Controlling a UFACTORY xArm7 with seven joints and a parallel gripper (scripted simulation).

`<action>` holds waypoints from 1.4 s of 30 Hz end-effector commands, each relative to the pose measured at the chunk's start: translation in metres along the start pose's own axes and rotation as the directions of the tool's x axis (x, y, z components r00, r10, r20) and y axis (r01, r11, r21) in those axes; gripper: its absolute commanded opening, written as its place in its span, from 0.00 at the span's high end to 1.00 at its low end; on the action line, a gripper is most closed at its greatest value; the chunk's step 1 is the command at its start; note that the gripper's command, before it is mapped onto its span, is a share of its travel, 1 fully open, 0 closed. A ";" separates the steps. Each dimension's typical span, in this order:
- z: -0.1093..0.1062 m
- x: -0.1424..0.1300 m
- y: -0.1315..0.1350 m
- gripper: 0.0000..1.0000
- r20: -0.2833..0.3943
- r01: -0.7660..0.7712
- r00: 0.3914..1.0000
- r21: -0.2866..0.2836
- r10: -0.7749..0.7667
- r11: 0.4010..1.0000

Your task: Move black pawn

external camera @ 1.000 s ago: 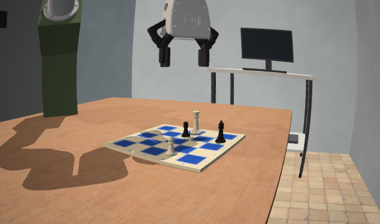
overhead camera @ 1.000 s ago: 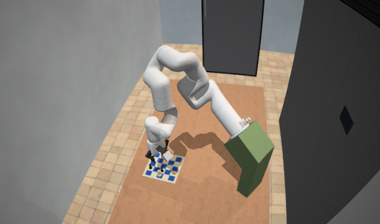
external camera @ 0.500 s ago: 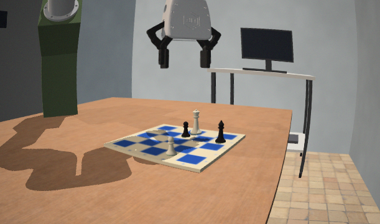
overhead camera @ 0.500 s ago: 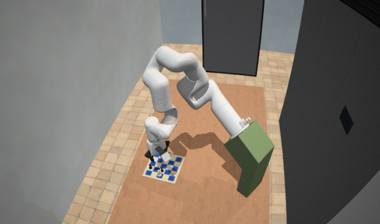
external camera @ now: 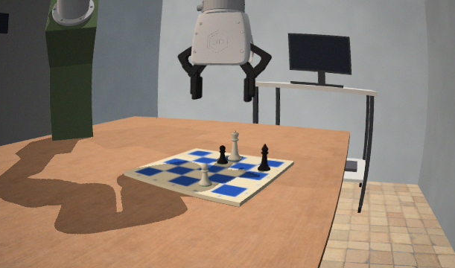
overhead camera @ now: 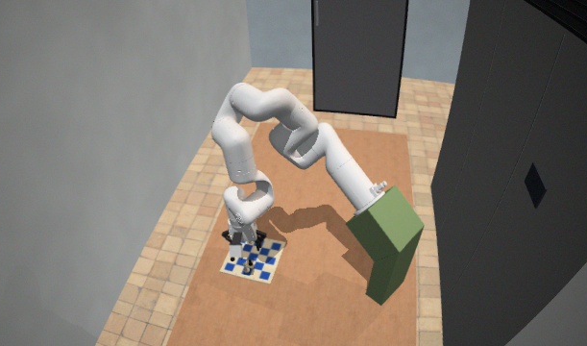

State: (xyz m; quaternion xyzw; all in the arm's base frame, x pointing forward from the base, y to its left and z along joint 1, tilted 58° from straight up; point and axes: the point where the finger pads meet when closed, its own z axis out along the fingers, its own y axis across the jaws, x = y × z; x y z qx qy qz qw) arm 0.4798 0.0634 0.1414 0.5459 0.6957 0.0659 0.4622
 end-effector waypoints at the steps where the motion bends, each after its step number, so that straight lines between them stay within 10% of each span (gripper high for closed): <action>1: 0.010 0.000 0.000 0.00 0.001 -0.275 0.962 -0.016 0.275 0.961; 5: 0.011 0.000 0.000 0.00 0.000 -0.470 0.883 -0.018 0.470 0.882; 6: 0.011 0.000 0.000 0.66 -0.001 -0.516 0.857 -0.021 0.516 0.856; 12: 0.011 0.000 0.000 0.66 -0.003 -0.656 0.755 -0.036 0.656 0.754; 42: 0.011 0.000 0.000 0.66 -0.003 -0.656 0.755 -0.036 0.656 0.754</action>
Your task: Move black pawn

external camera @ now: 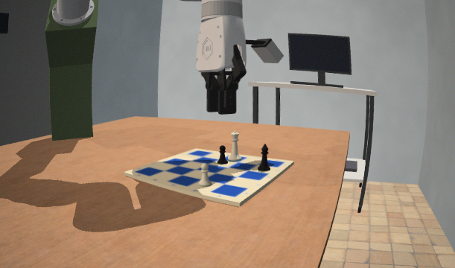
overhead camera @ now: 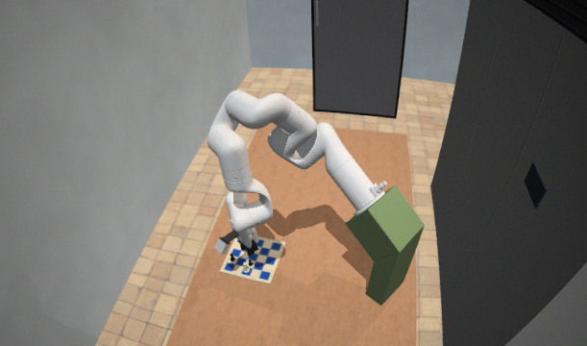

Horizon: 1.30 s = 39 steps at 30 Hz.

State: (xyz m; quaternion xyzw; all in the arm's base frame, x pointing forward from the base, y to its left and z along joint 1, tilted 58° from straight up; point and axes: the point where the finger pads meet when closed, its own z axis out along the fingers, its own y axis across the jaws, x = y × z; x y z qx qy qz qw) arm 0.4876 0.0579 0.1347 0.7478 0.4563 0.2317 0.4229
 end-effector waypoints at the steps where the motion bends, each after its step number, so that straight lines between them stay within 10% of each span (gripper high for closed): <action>1: 0.000 0.001 0.000 0.66 -0.002 0.000 1.000 -0.001 0.000 1.000; 39: 0.029 0.002 0.000 0.66 -0.001 0.000 1.000 0.000 0.000 1.000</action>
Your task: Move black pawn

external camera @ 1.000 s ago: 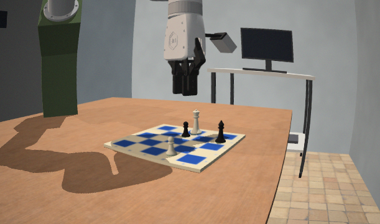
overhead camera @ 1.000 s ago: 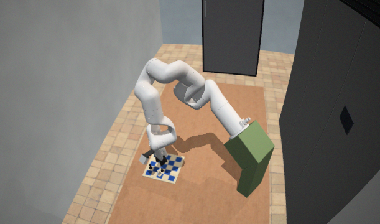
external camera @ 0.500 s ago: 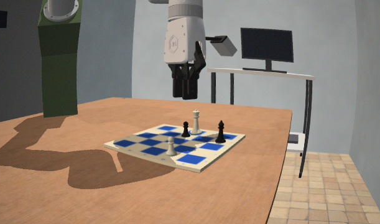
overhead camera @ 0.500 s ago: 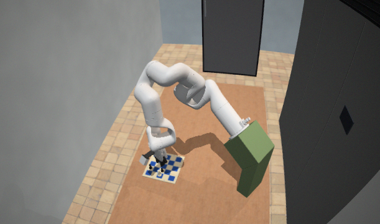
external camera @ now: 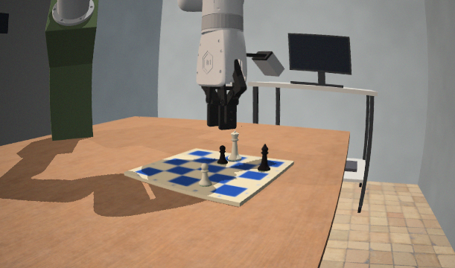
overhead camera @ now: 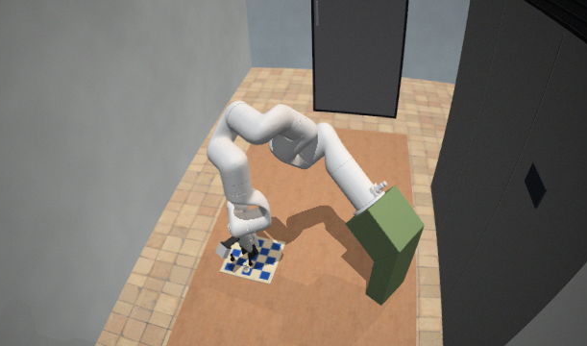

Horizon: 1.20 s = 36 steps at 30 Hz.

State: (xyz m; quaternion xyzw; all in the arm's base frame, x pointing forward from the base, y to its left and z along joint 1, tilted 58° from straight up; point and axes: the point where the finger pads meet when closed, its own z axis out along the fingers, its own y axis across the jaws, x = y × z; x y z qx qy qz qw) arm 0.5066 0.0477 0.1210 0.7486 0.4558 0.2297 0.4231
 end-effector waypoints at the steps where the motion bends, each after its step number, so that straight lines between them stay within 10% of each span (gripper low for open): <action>1: 0.005 0.001 0.000 0.66 -0.005 0.000 1.000 -0.002 0.000 1.000; 36: 0.025 0.002 0.000 0.66 -0.005 0.000 1.000 -0.002 0.000 1.000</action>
